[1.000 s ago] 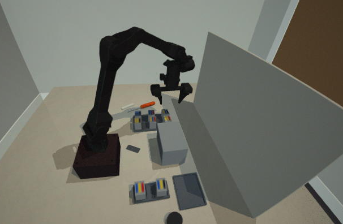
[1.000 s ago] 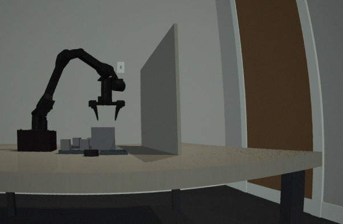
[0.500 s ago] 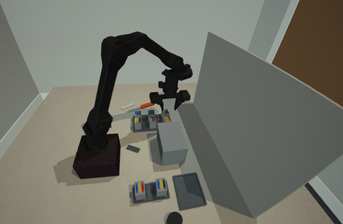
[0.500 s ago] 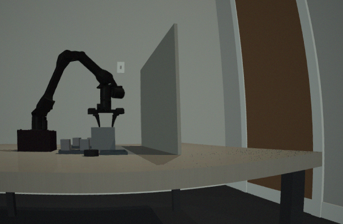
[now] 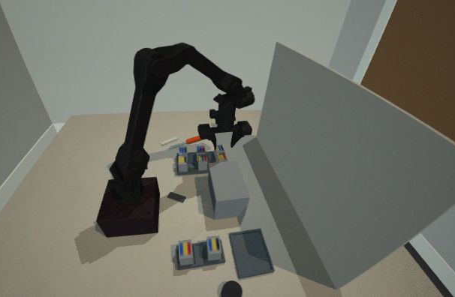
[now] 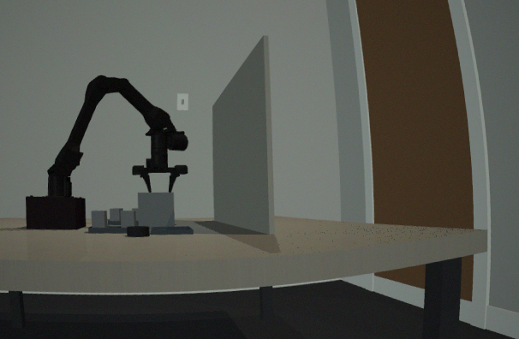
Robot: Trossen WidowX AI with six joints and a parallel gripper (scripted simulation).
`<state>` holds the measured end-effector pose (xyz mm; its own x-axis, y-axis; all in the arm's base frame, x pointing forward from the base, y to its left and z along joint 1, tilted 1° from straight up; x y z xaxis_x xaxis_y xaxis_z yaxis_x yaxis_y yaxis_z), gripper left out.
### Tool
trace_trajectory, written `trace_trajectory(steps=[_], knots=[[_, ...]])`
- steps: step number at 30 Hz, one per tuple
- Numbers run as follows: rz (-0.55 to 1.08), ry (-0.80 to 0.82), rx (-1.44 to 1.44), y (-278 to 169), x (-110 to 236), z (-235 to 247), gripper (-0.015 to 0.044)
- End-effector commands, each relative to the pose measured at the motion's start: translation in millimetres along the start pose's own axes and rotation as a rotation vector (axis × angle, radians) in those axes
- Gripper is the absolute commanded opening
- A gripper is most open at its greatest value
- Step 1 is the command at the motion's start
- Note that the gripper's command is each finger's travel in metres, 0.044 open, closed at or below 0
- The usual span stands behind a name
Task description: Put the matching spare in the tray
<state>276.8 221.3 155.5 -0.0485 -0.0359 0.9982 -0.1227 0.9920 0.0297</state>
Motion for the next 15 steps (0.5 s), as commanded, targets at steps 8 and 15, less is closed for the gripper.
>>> trace_trajectory(steps=[8, 15], knots=[[0.011, 0.011, 0.005, -0.8, -22.3, 0.6, 0.0300], [0.011, 0.012, 0.005, -0.8, -34.0, 0.5, 0.0300]])
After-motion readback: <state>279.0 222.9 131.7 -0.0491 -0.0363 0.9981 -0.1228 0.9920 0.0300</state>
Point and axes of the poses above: the point midway between the two fingers, 35 mm back from their tips, its own x axis back along the fingers, its own z axis across the jaws, y = z × x, the point moved 10 cm from there along x, back along the fingers, and after that the axes turned 6 degrees about -x, right-handed, at the moved point
